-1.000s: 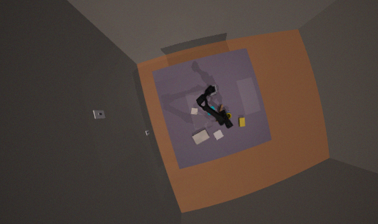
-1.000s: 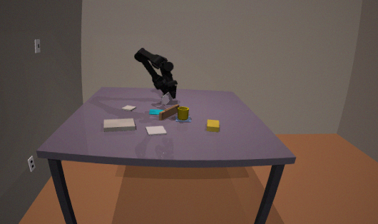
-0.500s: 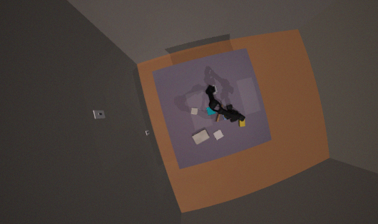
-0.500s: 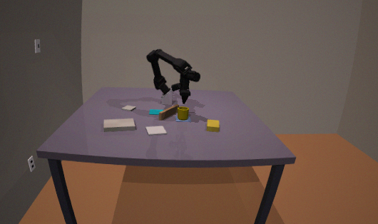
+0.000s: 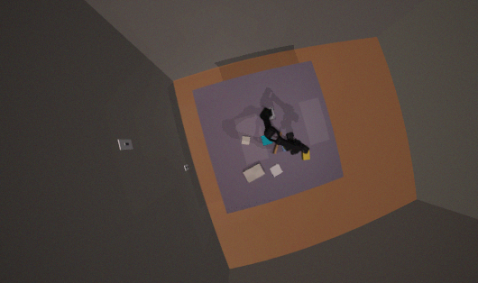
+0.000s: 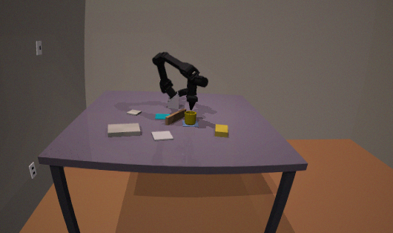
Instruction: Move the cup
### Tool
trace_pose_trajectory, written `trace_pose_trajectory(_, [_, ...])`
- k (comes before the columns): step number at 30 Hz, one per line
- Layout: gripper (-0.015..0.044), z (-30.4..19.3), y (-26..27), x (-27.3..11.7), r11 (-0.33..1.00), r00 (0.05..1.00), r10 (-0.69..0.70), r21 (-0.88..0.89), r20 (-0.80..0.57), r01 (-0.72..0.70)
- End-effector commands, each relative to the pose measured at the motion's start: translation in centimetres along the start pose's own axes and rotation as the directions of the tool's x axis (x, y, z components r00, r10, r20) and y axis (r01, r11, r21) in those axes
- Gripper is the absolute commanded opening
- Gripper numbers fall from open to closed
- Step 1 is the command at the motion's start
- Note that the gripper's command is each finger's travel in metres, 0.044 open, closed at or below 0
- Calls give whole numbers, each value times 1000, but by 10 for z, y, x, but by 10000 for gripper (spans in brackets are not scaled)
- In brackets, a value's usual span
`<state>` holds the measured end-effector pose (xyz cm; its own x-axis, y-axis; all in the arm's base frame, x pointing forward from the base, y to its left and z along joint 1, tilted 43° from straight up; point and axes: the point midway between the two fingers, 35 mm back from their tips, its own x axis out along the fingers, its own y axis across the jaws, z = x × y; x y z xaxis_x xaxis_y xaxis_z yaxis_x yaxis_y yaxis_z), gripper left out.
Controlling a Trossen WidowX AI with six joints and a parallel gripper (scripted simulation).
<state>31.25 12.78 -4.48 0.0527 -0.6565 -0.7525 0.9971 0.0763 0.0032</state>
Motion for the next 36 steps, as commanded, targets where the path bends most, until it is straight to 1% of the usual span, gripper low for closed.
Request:
trace_pose_trajectory(1, [167, 1, 0, 9, 1000, 1000, -2, -4, 9, 2])
trace_pose_trajectory(25, [167, 2, 0, 48, 1000, 1000, -2, -4, 11, 2])
trace_pose_trajectory(33, [167, 2, -1, 51, 1000, 1000, -2, -4, 12, 2])
trace_pose_trajectory(36, [147, 2, -1, 49, 1000, 1000, -5, 0, 6, 5])
